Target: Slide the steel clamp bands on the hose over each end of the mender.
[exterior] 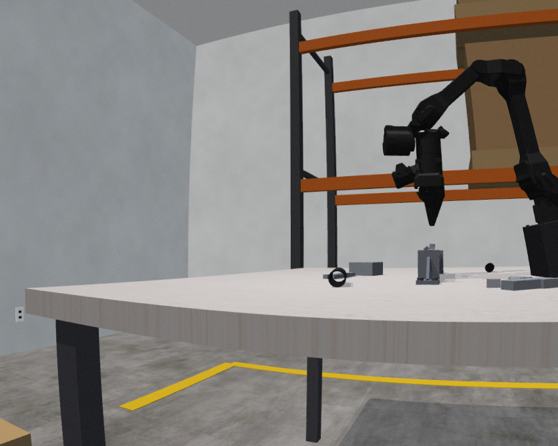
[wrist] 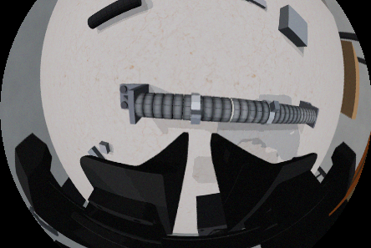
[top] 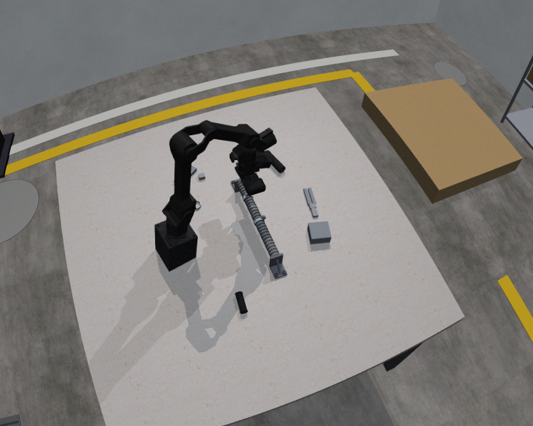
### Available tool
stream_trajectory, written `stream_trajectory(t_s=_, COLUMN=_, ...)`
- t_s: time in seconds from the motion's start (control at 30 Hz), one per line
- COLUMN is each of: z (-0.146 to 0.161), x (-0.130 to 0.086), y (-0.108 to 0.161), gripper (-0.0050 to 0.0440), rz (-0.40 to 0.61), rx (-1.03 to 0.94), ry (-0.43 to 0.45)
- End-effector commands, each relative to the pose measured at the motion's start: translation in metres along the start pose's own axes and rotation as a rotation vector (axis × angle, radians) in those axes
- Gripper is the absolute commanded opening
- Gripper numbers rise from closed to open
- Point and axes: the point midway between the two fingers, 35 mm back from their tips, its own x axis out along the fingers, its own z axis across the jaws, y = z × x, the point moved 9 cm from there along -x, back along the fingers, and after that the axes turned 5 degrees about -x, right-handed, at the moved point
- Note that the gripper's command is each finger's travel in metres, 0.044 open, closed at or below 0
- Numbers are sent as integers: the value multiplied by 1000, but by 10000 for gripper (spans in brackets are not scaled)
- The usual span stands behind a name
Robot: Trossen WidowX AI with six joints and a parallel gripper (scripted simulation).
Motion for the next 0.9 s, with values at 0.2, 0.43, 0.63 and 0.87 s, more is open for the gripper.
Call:
stream_trajectory(t_s=0.2, z=0, x=-1, y=0, gripper=210, rz=-1, rx=0, ry=0)
stream_trajectory(t_s=0.43, z=0, x=-1, y=0, gripper=354, rz=-1, rx=0, ry=0)
stream_trajectory(t_s=0.63, z=0, x=-1, y=0, gripper=440, rz=-2, rx=0, ry=-1)
stream_trajectory(t_s=0.87, z=0, x=-1, y=0, gripper=440, rz=-2, rx=0, ry=-1)
